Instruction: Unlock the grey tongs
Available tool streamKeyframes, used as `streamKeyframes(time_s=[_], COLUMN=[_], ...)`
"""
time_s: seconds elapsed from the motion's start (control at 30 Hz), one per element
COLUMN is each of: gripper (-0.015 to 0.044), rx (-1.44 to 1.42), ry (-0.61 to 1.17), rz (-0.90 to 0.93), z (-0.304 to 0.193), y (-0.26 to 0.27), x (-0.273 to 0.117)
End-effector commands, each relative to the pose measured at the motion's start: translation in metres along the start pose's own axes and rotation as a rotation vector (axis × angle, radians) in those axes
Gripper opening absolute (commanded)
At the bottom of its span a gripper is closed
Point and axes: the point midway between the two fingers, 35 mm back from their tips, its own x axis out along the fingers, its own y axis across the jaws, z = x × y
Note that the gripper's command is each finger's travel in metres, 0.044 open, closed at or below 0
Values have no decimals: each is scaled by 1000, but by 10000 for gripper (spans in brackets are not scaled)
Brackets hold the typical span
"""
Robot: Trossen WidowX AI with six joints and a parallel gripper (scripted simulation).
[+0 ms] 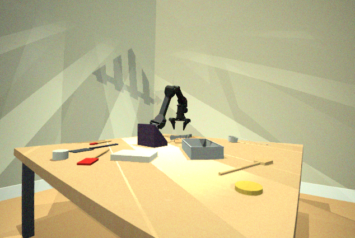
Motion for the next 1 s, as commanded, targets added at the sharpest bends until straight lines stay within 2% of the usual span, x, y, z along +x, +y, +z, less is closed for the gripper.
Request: streamKeyframes(time_s=[0.0,0.3,0.5,0.63,0.97], gripper=[440,440,440,440,440], rx=[3,-11,-16,-55,-59], ry=[3,-77,-91,-130,-134], rz=[-13,-24,-15,61,68], z=[-4,-14,-14,-16,-16], y=[27,61,63,57,57], x=[-22,-69,-75,-102,-105])
